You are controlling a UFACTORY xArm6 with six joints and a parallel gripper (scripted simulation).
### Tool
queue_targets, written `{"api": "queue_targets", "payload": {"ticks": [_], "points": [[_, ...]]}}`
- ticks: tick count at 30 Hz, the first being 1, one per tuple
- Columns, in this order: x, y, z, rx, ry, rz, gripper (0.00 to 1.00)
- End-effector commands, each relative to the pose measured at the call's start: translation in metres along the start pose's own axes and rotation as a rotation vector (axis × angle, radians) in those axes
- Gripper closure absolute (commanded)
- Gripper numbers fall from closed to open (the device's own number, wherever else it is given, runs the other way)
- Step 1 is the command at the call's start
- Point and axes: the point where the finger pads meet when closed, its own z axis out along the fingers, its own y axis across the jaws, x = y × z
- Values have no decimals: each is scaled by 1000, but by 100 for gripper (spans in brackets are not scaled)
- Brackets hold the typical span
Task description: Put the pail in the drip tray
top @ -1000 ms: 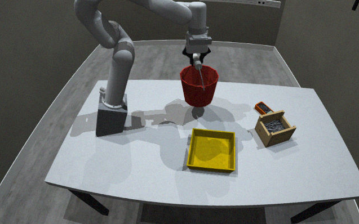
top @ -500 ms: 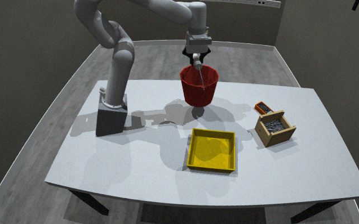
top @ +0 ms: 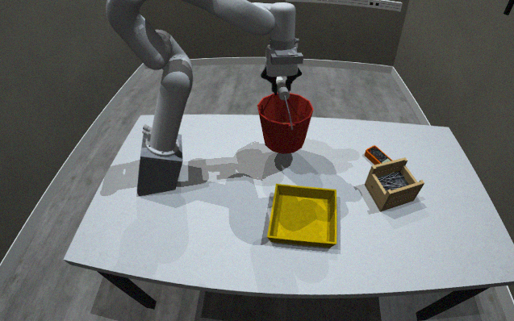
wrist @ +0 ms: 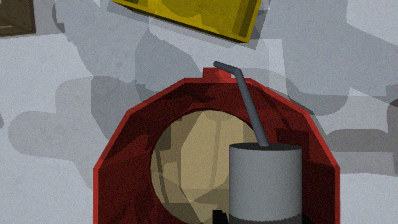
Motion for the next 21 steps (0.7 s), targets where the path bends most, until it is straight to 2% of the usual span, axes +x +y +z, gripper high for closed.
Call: {"api": "queue_targets", "payload": {"ticks": [1,21], "points": [[0,-2,-2,6,0,0,100],[6,-2,-2,6,0,0,100]]}}
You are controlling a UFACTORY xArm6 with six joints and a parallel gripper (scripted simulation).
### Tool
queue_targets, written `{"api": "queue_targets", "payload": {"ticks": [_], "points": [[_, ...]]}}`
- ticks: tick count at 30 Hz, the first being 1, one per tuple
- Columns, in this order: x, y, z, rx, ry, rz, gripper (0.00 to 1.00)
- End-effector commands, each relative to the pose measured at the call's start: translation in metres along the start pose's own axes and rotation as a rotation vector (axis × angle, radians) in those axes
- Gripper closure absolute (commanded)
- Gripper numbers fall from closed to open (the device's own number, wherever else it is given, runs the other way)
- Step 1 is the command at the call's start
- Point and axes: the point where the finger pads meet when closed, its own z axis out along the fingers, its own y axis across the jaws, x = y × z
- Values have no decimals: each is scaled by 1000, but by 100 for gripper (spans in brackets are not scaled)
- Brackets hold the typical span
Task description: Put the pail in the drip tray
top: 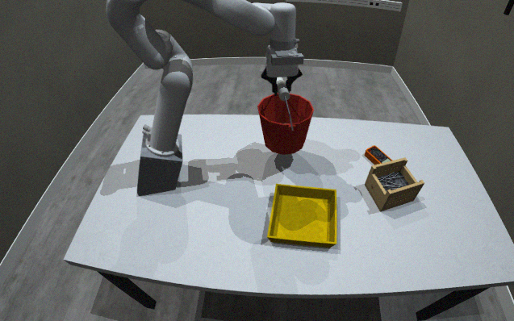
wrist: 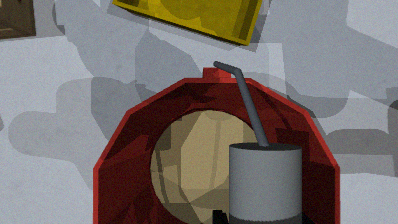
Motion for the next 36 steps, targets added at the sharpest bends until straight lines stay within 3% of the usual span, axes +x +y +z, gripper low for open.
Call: {"api": "queue_targets", "payload": {"ticks": [1,36], "points": [[1,-2,-2,6,0,0,100],[41,-3,-2,6,0,0,100]]}}
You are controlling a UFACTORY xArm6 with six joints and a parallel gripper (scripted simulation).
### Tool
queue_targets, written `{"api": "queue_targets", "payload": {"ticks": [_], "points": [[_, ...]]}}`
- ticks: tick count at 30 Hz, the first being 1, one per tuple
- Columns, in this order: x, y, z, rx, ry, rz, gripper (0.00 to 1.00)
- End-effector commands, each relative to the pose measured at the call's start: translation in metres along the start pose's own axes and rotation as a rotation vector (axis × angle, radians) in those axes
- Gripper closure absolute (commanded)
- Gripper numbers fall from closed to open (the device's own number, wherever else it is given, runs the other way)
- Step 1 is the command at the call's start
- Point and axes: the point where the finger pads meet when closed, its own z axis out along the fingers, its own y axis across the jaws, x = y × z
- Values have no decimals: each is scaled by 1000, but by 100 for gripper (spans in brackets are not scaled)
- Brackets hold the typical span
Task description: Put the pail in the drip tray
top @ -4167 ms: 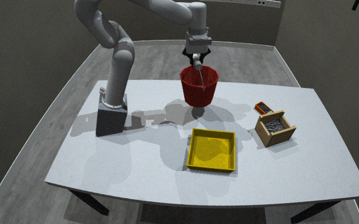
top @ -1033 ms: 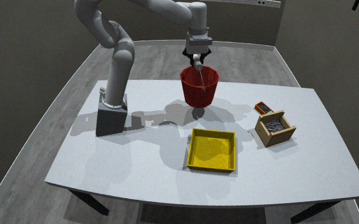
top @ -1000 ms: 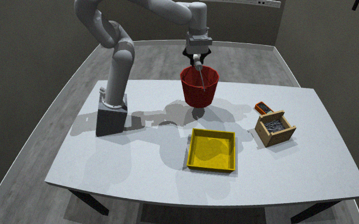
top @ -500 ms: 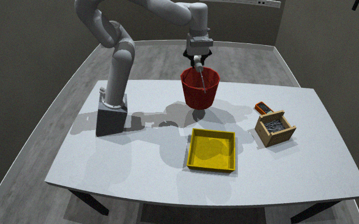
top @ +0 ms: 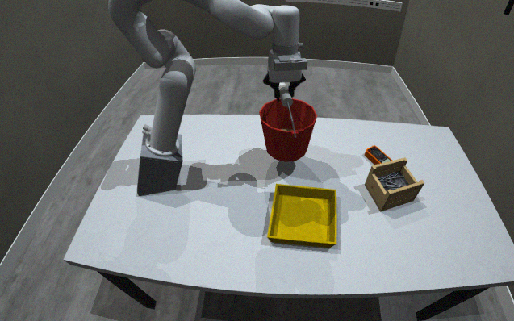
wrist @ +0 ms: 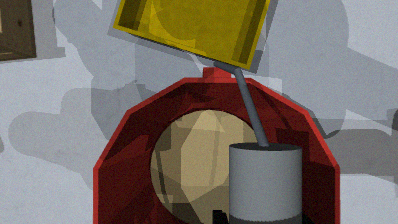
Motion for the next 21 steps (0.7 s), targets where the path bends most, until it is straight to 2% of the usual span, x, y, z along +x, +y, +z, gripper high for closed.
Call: {"api": "queue_targets", "payload": {"ticks": [1,21], "points": [[7,-2,-2,6,-1,-1,100],[48,-3,-2,6,0,-1,100]]}}
